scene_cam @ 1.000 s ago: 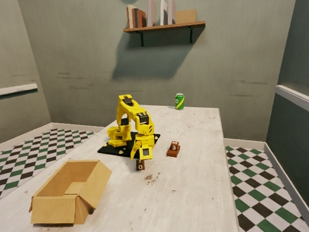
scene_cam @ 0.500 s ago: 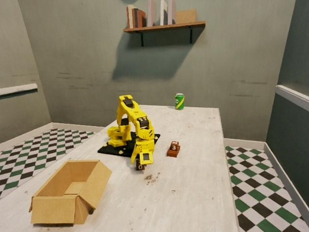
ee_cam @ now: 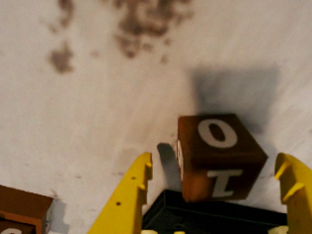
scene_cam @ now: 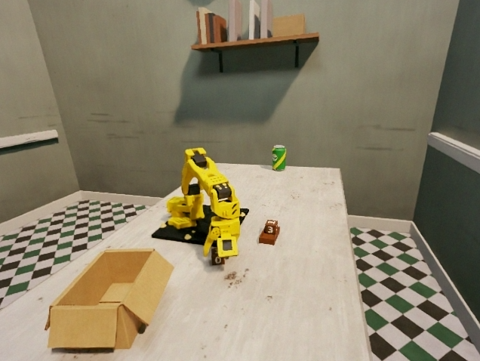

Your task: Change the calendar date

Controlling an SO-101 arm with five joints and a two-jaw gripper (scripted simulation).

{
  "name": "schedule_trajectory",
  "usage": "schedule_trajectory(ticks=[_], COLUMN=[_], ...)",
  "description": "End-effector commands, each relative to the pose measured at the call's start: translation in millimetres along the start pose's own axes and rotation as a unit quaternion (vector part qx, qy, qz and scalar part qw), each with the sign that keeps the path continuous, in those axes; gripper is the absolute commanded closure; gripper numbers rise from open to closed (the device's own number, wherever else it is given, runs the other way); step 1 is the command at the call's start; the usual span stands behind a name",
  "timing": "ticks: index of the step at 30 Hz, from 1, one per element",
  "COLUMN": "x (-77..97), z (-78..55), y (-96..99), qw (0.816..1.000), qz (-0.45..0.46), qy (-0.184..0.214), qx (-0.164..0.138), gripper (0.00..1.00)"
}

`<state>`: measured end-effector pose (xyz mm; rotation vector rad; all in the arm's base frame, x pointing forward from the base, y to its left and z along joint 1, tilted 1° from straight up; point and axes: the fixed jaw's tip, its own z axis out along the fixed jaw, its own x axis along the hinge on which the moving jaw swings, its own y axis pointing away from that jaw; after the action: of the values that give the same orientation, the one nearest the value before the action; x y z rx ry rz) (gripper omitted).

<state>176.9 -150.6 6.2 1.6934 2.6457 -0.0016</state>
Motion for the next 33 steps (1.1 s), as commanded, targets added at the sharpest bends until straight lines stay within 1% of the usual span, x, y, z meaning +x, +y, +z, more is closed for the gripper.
schedule_trajectory(ticks=[1, 12, 27, 33], x=[4.9, 4.8, 4.8, 4.8], z=[5.6, 5.6, 5.6, 5.5], y=[-0.1, -2.2, -8.5, -9.8], qw=[1.0, 1.0, 1.0, 1.0], qz=[-0.006, -0.006, -0.006, -0.006], qy=[0.012, 0.012, 0.013, 0.013], qx=[0.005, 0.005, 0.004, 0.004], gripper=[0.65, 0.68, 0.77, 0.79])
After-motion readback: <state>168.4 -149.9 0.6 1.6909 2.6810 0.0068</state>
